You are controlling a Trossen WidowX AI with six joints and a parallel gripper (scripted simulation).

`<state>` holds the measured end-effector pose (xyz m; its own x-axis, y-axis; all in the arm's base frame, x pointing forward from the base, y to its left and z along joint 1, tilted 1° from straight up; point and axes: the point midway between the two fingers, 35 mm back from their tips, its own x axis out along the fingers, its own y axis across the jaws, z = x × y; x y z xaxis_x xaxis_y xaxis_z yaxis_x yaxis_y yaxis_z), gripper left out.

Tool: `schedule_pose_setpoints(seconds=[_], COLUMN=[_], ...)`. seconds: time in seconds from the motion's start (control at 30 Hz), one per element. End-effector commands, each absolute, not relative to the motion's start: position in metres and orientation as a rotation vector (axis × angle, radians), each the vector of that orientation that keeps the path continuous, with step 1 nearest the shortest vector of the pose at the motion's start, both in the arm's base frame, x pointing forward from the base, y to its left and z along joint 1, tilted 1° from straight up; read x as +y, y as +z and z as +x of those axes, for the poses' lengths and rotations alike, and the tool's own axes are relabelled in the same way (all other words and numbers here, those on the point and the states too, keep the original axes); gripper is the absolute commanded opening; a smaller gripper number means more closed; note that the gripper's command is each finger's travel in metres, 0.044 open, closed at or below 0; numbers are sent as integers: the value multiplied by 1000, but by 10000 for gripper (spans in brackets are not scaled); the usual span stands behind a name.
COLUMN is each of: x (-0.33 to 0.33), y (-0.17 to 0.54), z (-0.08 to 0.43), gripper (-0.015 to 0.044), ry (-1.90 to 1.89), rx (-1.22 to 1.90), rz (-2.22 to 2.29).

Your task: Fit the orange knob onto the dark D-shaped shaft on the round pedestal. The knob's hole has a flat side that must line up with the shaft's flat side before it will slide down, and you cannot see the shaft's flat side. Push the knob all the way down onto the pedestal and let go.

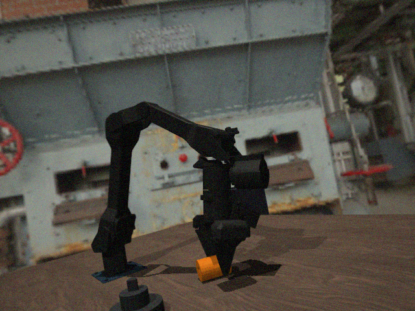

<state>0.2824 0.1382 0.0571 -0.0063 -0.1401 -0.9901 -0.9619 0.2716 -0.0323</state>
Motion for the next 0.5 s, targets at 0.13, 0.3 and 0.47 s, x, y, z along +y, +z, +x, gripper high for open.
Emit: schedule_pose_setpoints(seconds=[0.13,0.3,0.47], x=[138,138,138], y=[55,55,55], z=[282,282,282], gripper=[240,240,220], ry=[924,924,924], rx=[1421,1421,1421], rz=[-1111,-1111,-1111])
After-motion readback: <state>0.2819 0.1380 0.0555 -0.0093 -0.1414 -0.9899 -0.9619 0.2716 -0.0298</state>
